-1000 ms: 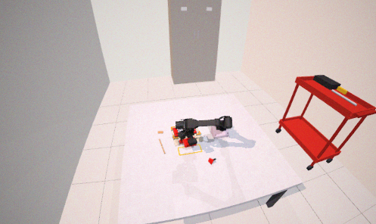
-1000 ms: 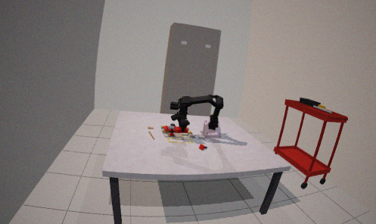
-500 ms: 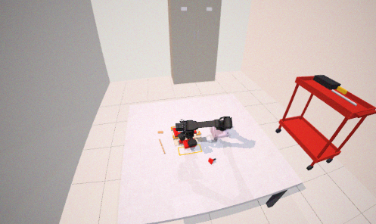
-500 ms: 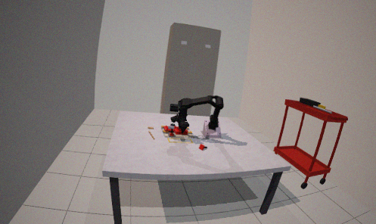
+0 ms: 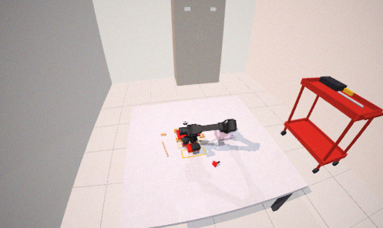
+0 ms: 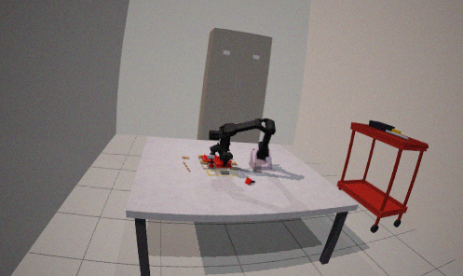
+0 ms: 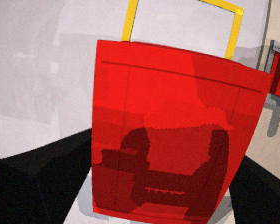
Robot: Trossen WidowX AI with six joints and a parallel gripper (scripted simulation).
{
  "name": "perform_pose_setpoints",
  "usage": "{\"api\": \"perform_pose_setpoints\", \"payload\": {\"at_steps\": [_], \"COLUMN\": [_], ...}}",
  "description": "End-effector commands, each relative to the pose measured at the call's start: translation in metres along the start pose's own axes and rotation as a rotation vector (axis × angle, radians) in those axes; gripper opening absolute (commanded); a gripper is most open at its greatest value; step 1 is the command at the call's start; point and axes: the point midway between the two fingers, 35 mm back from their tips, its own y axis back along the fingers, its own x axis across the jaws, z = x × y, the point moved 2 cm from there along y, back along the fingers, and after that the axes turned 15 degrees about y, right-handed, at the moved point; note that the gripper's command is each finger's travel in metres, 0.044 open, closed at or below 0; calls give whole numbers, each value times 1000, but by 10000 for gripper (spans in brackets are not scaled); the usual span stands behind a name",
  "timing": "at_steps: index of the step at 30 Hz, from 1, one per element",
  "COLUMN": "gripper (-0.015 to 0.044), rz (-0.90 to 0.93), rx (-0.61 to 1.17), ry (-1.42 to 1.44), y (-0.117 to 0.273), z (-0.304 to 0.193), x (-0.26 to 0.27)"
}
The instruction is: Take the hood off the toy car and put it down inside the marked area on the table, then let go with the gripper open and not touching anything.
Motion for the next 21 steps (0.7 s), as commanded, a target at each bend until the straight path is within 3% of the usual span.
{"api": "perform_pose_setpoints", "payload": {"at_steps": [1, 21], "gripper": [0, 0], "rz": [4, 8], "rx": [-3, -4], "ry": [-8, -7], "y": [-4, -23], "z": [0, -2], "x": [0, 2]}}
